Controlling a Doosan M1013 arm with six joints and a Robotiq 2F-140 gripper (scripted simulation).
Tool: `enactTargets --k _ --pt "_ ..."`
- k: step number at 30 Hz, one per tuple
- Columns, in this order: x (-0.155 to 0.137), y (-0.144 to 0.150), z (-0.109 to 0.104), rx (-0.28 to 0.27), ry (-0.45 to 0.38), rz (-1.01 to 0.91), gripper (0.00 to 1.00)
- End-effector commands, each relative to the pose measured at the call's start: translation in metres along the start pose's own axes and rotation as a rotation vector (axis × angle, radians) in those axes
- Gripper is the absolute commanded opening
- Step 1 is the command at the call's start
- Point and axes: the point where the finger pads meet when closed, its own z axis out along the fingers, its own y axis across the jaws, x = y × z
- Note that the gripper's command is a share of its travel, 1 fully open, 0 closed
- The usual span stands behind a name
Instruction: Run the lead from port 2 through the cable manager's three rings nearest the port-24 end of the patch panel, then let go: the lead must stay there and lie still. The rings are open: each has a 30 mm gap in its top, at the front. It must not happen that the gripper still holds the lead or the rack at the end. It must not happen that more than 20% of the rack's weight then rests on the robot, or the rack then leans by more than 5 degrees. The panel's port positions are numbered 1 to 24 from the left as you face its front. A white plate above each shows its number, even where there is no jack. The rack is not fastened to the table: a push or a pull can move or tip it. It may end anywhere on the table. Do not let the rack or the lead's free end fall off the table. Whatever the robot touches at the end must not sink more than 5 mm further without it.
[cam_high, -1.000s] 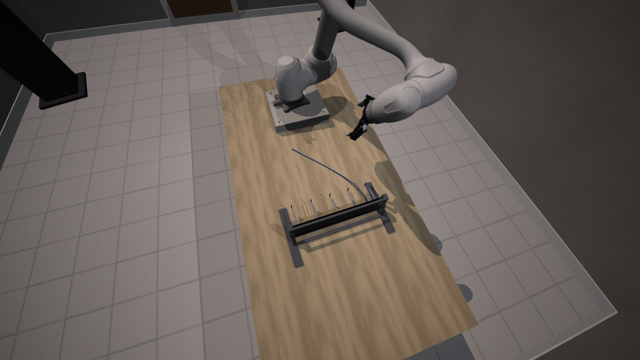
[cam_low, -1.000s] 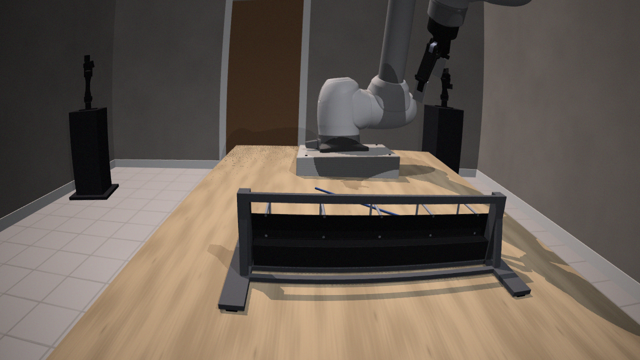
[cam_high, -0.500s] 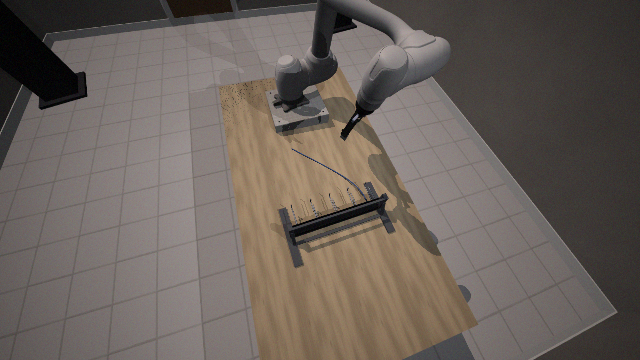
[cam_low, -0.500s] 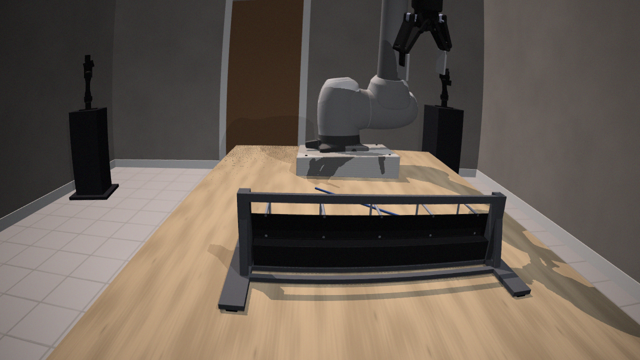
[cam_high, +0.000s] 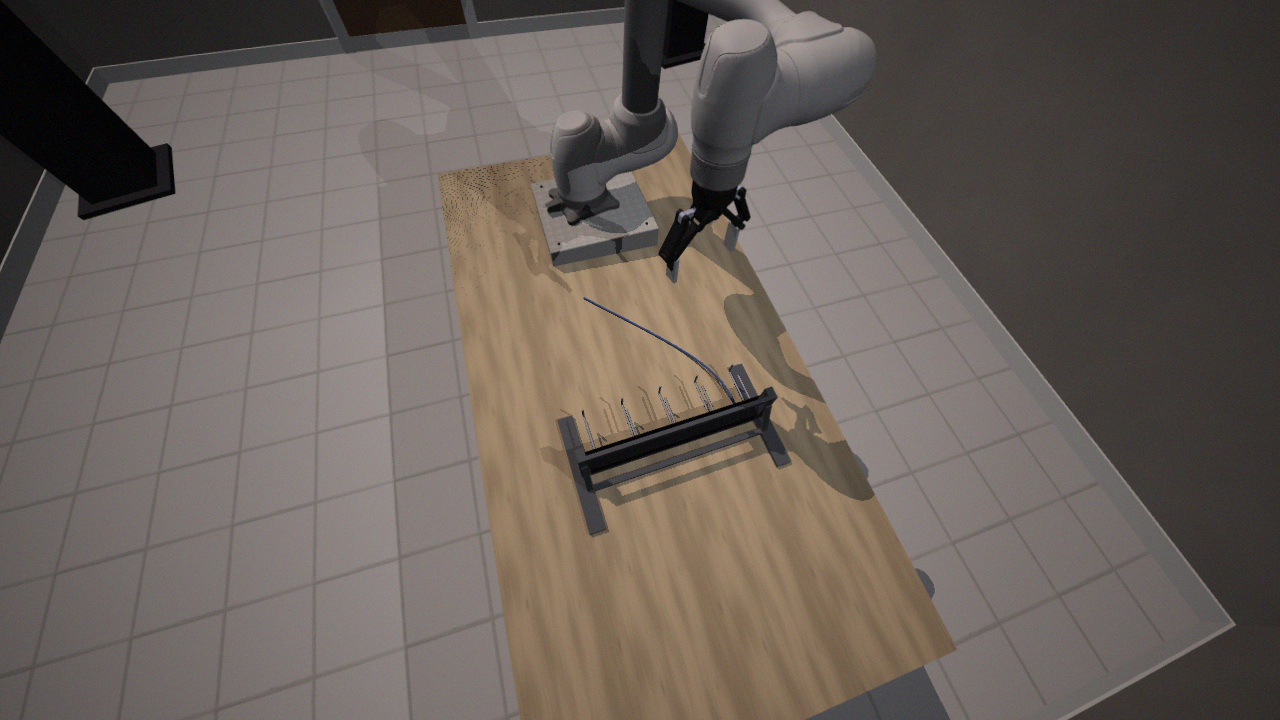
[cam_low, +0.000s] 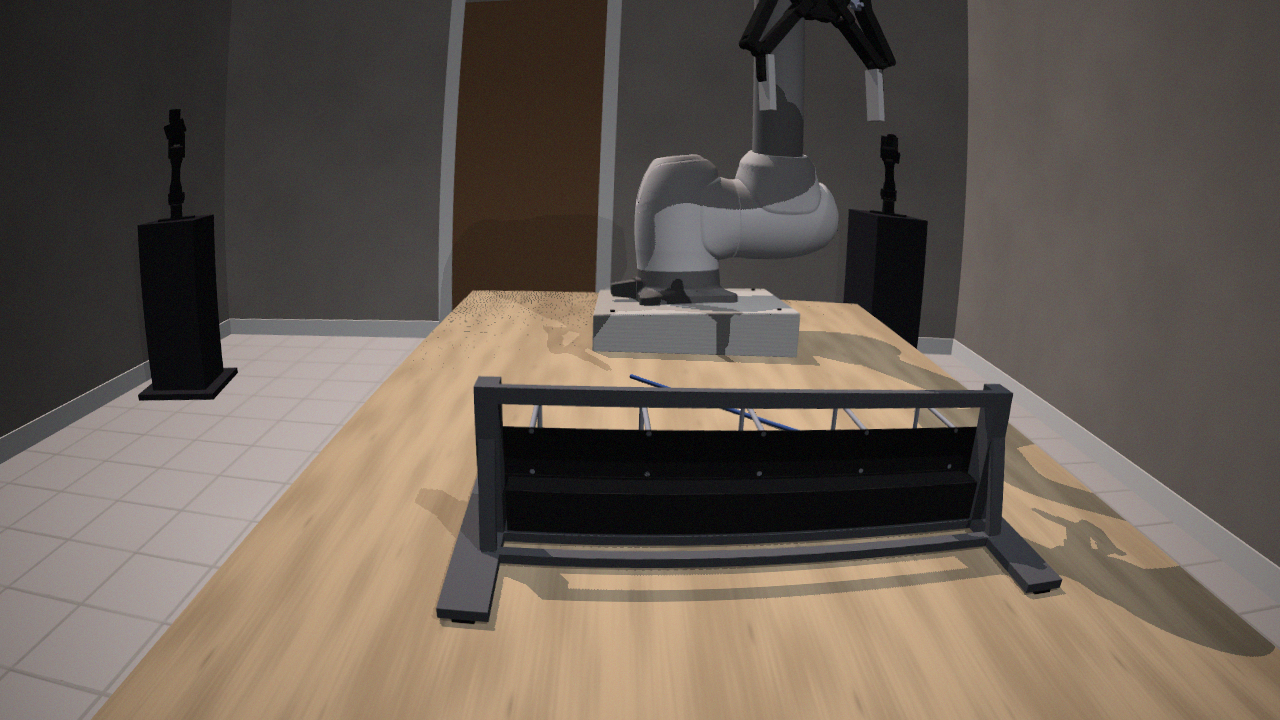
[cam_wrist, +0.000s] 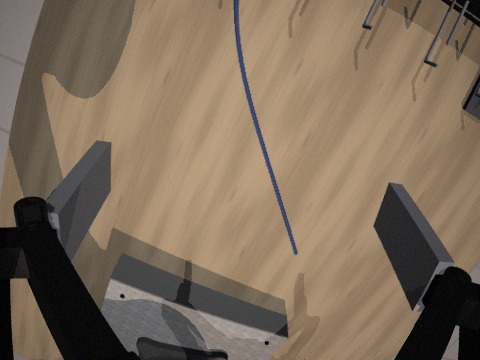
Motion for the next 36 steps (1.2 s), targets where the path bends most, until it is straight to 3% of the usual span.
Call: enactTargets --k 1,10,12,13,27,36 --pt "-0.016 0.020 0.033 -0.022 0.025 -0.116 1.00" --pt "-0.056 0.038 0.095 -0.031 0.002 -0.349 1.00" --pt "-0.056 0.038 0.095 -0.031 0.002 -0.349 1.00" --pt "-0.069 0.043 0.113 -0.032 -0.006 -0.422 1.00" --pt "-0.144 0.058 0.198 -0.026 -0.041 -0.773 1.00" --pt "-0.161 0.060 0.213 -0.023 -0.048 -0.843 1.00"
